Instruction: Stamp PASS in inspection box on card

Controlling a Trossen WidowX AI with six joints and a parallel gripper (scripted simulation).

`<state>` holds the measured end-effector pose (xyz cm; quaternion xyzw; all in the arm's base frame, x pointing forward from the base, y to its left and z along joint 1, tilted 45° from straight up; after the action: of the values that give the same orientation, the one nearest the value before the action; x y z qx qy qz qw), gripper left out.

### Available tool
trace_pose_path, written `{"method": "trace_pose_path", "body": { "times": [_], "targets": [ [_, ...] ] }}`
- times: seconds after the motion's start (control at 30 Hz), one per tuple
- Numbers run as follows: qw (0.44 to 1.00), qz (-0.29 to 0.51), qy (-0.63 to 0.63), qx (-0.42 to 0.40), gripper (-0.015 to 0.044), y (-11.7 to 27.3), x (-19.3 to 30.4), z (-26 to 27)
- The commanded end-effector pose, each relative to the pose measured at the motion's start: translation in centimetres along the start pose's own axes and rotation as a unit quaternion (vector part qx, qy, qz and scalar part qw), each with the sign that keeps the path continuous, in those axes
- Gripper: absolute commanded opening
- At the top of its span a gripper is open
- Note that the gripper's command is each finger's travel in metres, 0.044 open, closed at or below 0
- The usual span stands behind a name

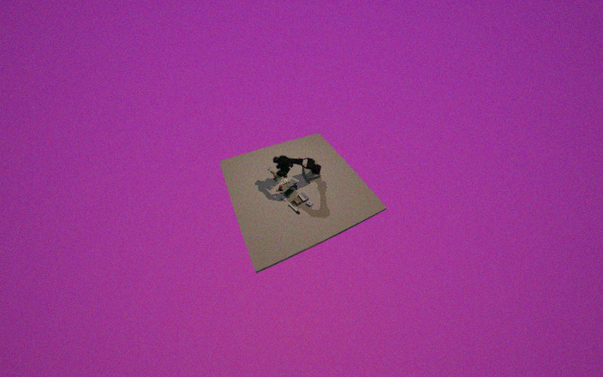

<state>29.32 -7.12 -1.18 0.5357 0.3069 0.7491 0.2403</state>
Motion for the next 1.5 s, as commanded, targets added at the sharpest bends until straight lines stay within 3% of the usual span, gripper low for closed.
{"method": "trace_pose_path", "body": {
  "times": [0.0,1.47],
  "targets": [
    [1.000,0.002,-0.002,0.000,0.0000,-0.5,0.1,0.0],
    [1.000,0.002,-0.001,0.000,0.0000,-3.4,0.1,0.0]
  ]
}}
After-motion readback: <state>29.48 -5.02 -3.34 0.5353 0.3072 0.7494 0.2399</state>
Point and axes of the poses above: the point midway between the two fingers, 35 mm back from their tips, its own y axis back along the fingers, its own z axis across the jaws, x = y × z, the point moved 1 cm from there along y, back along the fingers, and after that the axes turned 11 degrees about -y, right-handed, at the moved point
